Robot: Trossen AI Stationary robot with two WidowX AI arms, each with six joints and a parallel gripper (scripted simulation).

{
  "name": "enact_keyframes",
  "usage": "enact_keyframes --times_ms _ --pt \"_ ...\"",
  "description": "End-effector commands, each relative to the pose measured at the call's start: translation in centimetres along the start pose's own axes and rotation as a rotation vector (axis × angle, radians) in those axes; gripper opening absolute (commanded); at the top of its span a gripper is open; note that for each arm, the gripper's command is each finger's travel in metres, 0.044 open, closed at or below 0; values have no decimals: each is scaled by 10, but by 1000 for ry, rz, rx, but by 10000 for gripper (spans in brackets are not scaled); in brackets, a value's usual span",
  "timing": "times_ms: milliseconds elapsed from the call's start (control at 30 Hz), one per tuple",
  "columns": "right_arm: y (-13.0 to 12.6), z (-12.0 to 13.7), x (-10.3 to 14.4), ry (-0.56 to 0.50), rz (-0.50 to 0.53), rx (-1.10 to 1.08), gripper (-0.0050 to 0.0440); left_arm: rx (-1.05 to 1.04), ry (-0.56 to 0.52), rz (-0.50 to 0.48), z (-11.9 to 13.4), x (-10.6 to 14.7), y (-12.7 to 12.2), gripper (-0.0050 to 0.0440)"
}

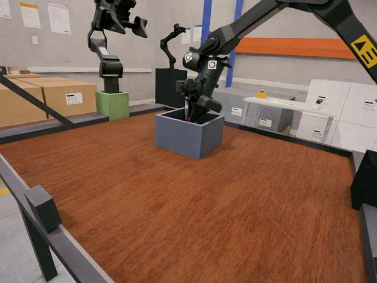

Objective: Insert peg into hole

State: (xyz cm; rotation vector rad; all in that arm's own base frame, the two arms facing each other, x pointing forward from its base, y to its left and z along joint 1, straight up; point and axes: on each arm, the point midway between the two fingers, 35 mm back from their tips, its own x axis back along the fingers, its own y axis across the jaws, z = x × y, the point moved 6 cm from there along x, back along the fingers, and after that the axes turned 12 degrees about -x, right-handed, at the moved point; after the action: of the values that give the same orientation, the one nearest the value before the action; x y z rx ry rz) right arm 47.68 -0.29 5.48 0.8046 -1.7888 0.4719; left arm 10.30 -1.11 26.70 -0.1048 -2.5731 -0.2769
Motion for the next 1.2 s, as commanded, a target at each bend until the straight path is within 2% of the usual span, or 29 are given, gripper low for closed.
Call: enact_keyframes --times_ms 0,33,133,233,467,567,667,767,800,1033,1167 --pt "-1 6 -9 12 -3 -2 28 2 -7 -1 -2 2 1 440" --pt "-1 3 -2 1 10 4 28 2 -7 -1 -2 2 1 440" --pt "-1 4 -1 1 10 4 28 2 -7 -1 -2 2 1 440" --pt "-1 -9 10 -12 21 7 28 2 -7 -1 -2 2 1 440" --pt "0 -6 8 -6 15 6 28 2 -7 -1 -2 2 1 440" --pt "0 -6 8 -6 15 6 100 2 -7 -1 -2 2 1 440" --pt "0 -5 8 -6 16 5 110 2 -7 -1 -2 2 1 440" --pt "-3 -8 18 -16 28 13 170 2 -7 -1 -2 2 1 440" --pt "-3 -10 26 -23 37 15 170 2 -7 -1 -2 2 1 440" --pt "-3 -10 36 -23 37 14 170 2 -7 -1 -2 2 1 440" --pt "-3 -9 49 -23 36 15 266 2 -7 -1 -2 2 1 440"
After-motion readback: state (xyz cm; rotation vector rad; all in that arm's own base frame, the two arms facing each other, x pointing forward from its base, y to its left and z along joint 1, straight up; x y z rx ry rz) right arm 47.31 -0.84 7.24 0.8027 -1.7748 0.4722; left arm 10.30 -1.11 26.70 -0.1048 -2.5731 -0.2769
